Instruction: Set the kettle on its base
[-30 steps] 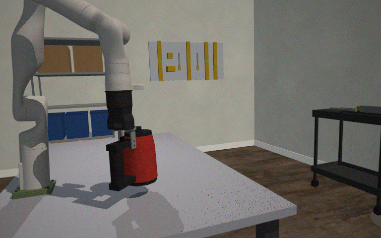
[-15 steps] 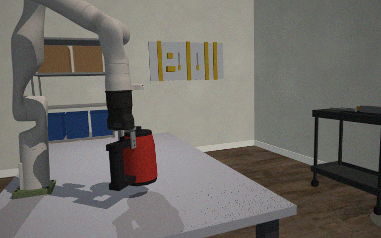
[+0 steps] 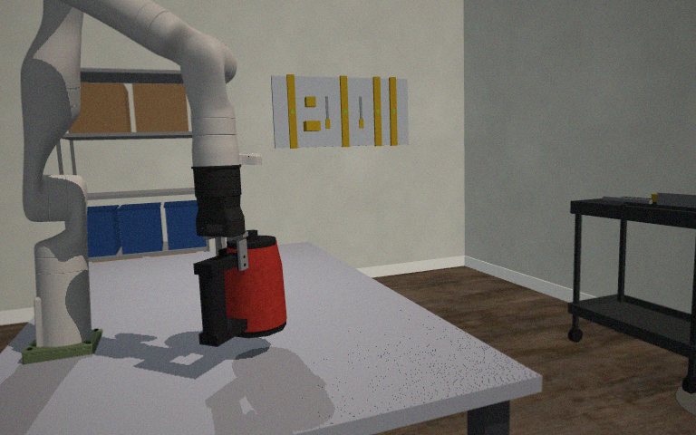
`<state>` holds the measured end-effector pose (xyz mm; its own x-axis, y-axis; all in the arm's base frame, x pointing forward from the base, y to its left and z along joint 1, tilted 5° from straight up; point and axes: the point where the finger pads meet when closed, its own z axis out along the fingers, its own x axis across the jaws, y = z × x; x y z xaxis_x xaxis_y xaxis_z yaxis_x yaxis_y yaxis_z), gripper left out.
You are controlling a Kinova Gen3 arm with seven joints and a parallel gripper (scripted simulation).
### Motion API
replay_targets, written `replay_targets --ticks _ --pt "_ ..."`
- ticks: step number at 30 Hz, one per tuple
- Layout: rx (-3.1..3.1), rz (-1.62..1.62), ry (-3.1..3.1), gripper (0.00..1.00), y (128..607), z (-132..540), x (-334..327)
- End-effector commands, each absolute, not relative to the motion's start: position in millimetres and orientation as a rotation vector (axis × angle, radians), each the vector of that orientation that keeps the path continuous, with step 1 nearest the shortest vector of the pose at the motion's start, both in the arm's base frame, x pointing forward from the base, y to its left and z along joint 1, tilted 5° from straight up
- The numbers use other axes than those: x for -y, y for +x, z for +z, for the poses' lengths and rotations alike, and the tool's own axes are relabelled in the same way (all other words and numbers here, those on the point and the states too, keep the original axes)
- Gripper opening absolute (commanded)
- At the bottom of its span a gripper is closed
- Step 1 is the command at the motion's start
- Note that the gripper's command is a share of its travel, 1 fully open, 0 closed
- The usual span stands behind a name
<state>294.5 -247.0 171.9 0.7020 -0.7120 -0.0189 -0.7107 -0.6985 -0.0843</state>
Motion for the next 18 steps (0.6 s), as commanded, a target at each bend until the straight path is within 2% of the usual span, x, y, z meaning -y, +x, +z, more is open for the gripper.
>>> replay_targets --ticks 1,18 --pt "-1.178 -0.026 -2.824 0.00 294.7 173.3 245.7" --pt "-1.178 -0.026 -2.824 0.00 297.9 175.9 210.0"
